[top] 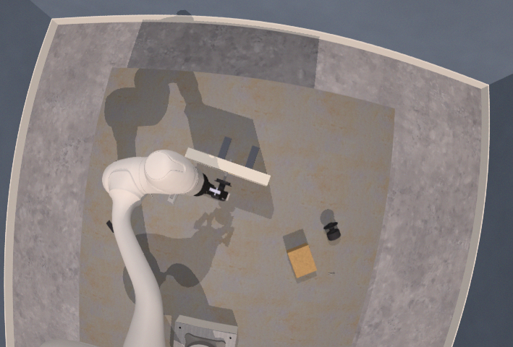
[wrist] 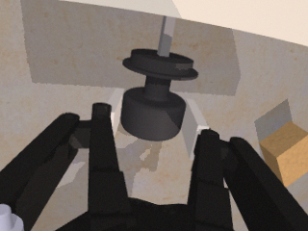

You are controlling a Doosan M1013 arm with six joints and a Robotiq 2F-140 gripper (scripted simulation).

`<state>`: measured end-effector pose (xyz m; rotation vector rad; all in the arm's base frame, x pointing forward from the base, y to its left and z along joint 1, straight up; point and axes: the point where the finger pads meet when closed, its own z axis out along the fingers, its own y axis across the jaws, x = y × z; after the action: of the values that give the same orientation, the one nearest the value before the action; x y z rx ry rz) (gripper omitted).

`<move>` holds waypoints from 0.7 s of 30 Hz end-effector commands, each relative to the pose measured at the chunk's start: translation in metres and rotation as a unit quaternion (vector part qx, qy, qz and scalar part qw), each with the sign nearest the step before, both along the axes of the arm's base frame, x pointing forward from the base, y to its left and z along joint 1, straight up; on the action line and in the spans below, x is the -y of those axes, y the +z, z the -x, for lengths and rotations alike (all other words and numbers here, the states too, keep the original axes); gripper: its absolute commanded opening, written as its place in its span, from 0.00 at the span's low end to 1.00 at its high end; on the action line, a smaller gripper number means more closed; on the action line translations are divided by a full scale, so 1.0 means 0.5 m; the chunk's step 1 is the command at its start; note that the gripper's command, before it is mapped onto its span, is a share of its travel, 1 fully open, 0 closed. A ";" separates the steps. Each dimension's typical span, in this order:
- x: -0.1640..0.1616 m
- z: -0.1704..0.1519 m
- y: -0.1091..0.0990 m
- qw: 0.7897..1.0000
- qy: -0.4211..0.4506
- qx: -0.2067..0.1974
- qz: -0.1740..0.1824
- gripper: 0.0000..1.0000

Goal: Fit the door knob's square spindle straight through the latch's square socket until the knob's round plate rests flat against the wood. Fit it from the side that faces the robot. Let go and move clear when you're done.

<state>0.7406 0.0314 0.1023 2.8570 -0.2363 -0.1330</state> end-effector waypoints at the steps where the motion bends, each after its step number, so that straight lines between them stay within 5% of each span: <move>1: 0.000 -0.003 0.000 1.000 0.000 0.000 0.000 0.42; 21: 0.001 -0.008 0.000 1.000 0.000 0.000 0.000 0.42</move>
<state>0.7439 0.0309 0.1023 2.8570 -0.2363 -0.1330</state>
